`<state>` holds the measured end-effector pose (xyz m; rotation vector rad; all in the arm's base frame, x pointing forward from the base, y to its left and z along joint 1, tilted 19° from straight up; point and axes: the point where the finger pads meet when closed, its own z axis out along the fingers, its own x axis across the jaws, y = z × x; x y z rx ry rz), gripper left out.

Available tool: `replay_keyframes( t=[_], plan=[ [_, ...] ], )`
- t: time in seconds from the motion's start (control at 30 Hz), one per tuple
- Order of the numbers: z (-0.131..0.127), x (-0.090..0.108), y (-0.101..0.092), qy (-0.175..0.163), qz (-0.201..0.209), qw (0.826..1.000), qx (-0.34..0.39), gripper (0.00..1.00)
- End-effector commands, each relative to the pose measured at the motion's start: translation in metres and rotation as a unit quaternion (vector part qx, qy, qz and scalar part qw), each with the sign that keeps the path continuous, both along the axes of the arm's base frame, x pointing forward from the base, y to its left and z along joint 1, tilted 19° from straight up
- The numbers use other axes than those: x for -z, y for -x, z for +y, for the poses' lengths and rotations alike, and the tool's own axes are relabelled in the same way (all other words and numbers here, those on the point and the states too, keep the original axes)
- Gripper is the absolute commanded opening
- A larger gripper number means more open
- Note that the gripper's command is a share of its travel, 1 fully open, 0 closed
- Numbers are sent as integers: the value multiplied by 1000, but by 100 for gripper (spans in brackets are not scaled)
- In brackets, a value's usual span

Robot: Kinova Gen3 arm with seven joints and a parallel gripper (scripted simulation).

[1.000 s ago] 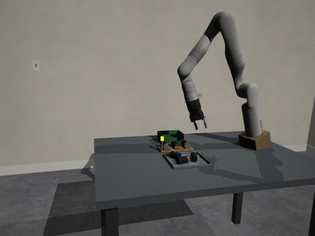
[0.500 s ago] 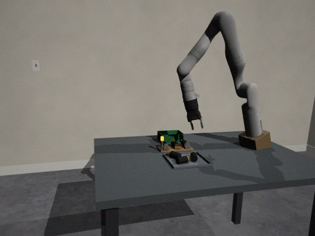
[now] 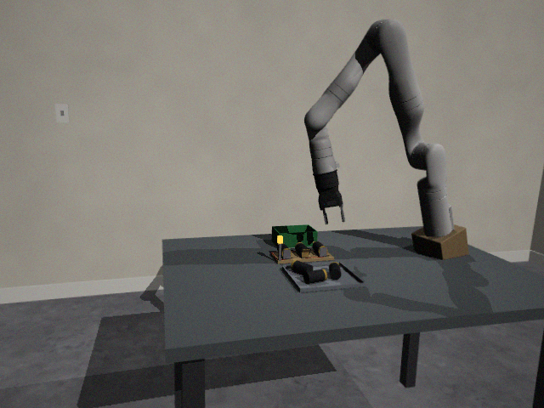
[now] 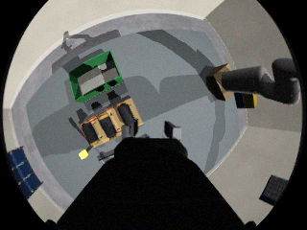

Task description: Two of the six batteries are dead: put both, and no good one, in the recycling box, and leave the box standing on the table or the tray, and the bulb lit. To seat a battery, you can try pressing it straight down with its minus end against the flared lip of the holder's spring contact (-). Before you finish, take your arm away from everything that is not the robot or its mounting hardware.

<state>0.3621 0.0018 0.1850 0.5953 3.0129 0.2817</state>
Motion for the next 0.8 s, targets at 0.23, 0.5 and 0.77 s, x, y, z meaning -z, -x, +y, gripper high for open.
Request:
replay_keyframes(
  t=[0.23, 0.5, 0.77],
  plan=[
    [-5, -5, -14, 8, -22, 999, -28, 100],
    [-7, -7, -19, 12, -30, 999, -41, 100],
    [-9, -9, -25, 16, -39, 998, -54, 100]
  ],
)
